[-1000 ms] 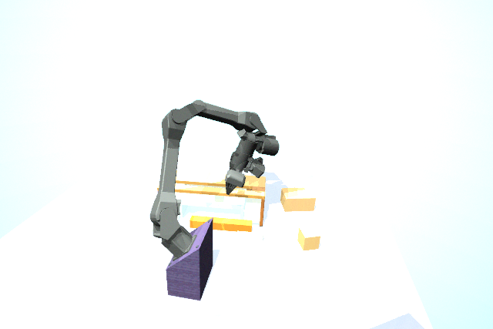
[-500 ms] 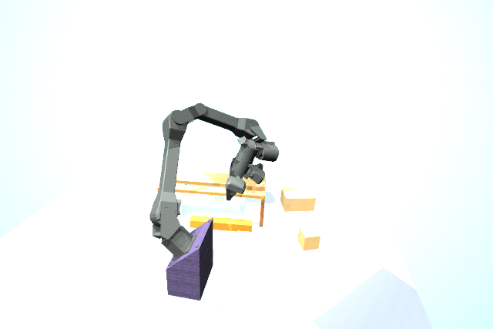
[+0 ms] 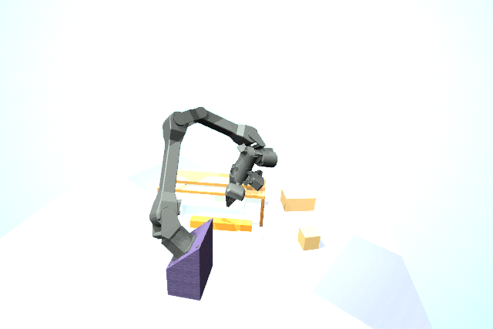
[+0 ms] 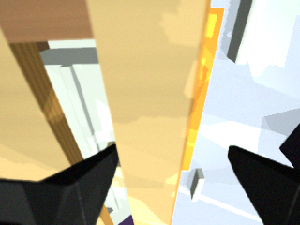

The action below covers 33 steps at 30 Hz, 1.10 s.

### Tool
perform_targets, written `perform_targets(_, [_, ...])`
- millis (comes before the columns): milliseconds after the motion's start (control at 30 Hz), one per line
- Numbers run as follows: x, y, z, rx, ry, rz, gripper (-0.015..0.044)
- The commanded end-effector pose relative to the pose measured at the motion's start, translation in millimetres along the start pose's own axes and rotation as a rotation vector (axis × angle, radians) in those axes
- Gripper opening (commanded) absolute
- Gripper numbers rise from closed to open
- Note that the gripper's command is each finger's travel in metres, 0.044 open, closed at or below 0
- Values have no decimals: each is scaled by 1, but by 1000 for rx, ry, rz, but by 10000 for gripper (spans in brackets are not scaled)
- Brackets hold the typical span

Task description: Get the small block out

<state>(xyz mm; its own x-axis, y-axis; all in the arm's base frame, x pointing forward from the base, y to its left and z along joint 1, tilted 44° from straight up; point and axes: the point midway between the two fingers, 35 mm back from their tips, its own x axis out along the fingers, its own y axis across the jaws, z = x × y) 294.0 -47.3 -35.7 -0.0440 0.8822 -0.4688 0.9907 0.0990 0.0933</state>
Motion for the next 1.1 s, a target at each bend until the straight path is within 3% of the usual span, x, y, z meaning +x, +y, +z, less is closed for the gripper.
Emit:
perform_targets(0, [11,-2,1,10,8,-5,400])
perform_targets(1067, [27,-2,-26,4,6,-2,400])
